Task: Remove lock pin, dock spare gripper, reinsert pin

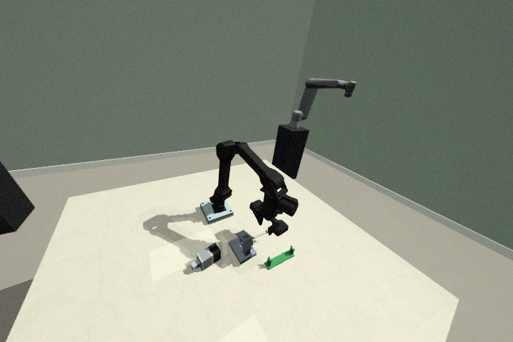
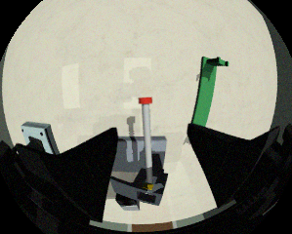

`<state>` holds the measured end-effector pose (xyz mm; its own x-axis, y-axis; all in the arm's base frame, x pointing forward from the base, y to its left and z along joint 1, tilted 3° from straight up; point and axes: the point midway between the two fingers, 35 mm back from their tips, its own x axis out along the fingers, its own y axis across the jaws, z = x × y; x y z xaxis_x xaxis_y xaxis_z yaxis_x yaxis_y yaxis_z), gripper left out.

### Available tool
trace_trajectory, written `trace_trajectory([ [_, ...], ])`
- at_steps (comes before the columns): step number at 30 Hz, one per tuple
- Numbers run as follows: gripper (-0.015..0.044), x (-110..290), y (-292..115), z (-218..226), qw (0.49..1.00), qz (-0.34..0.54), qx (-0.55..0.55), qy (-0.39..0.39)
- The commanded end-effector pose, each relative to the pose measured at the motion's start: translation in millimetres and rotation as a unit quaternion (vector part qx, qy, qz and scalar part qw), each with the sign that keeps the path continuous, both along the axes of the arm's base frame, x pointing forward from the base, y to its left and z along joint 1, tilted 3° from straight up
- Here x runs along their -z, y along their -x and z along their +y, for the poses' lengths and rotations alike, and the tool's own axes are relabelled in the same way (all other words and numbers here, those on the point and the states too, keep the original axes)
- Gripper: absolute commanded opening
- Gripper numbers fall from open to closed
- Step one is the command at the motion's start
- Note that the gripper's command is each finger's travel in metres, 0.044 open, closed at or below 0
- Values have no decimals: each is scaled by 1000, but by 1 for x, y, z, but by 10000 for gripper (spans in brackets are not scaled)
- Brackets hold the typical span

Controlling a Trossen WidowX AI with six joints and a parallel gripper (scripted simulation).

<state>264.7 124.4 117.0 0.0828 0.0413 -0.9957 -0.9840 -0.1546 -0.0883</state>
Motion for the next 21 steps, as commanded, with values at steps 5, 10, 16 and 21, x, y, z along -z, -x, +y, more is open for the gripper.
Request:
trace_trajectory([
  [5,300,16,-1,-1,1000,3,-3,4],
  [10,300,24,-1,0,1000,3,-3,4],
  [16,300,34,-1,0,1000,3,-3,4],
  [21,300,42,-1,0,1000,3,-3,4],
])
